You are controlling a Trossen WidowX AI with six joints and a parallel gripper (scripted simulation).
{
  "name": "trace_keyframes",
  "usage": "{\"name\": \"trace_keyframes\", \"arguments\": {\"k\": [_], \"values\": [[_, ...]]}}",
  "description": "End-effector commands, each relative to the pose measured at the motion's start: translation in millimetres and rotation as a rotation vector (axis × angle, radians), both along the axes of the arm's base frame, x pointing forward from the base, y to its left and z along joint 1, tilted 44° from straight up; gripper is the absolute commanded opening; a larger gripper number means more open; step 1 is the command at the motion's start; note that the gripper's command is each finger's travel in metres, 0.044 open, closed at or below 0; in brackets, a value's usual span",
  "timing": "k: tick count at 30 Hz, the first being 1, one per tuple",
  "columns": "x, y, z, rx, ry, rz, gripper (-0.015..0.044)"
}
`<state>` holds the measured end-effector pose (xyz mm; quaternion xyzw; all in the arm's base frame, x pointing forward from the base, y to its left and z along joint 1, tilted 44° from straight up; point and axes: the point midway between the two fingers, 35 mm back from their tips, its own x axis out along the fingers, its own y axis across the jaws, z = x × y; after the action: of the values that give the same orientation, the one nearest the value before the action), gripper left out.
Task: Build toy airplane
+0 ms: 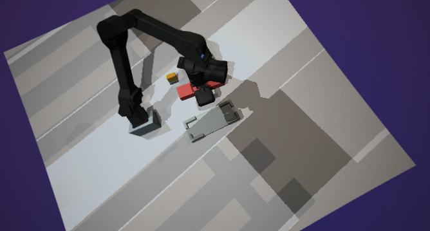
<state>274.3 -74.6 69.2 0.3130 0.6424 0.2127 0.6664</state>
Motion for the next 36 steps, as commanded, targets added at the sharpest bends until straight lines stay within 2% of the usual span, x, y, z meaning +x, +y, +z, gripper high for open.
{"name": "trace_keyframes", "arguments": {"k": [1, 36], "values": [[-1.8, -5.6, -12.2, -0.004, -0.001, 0.006, 0.0], [-25.1, -41.4, -115.2, -0.012, -0.038, 0.046, 0.0]]}}
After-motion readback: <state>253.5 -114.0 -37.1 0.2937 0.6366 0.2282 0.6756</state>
